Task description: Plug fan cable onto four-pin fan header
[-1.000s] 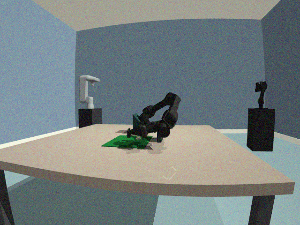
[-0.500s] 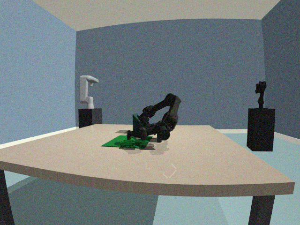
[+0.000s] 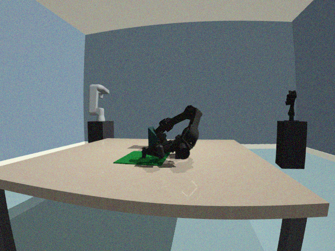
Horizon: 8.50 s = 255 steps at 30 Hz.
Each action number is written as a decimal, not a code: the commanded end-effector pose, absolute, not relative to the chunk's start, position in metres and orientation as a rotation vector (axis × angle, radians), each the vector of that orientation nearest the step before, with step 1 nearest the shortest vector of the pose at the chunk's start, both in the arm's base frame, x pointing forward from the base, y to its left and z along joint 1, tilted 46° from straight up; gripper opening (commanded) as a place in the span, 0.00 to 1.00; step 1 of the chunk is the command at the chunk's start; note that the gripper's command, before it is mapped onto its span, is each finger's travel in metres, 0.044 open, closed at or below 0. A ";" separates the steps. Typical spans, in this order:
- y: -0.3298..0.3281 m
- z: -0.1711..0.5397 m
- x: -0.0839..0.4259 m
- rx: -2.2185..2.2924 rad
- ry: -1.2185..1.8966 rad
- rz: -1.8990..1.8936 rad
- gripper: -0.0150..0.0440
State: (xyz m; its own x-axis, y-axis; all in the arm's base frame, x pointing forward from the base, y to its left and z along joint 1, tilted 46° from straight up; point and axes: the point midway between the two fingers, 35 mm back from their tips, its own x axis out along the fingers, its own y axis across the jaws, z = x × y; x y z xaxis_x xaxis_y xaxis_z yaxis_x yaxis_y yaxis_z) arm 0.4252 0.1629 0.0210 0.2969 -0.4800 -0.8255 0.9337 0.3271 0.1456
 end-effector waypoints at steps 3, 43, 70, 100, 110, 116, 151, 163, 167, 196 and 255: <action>0.167 0.016 0.425 0.718 0.764 -1.055 0.25; 0.178 0.006 0.422 0.715 0.765 -1.054 0.25; 0.178 0.006 0.422 0.715 0.765 -1.054 0.25; 0.178 0.006 0.422 0.715 0.765 -1.055 0.60; 0.180 0.016 0.421 0.715 0.765 -1.055 0.60; 0.184 0.035 0.419 0.716 0.765 -1.054 0.60; 0.192 0.112 0.401 0.718 0.765 -1.053 0.60; 0.192 0.112 0.401 0.718 0.765 -1.053 0.60; 0.192 0.112 0.401 0.718 0.765 -1.053 0.60; 0.192 0.112 0.401 0.718 0.765 -1.053 0.60; 0.162 0.046 0.402 0.939 1.366 -1.084 0.60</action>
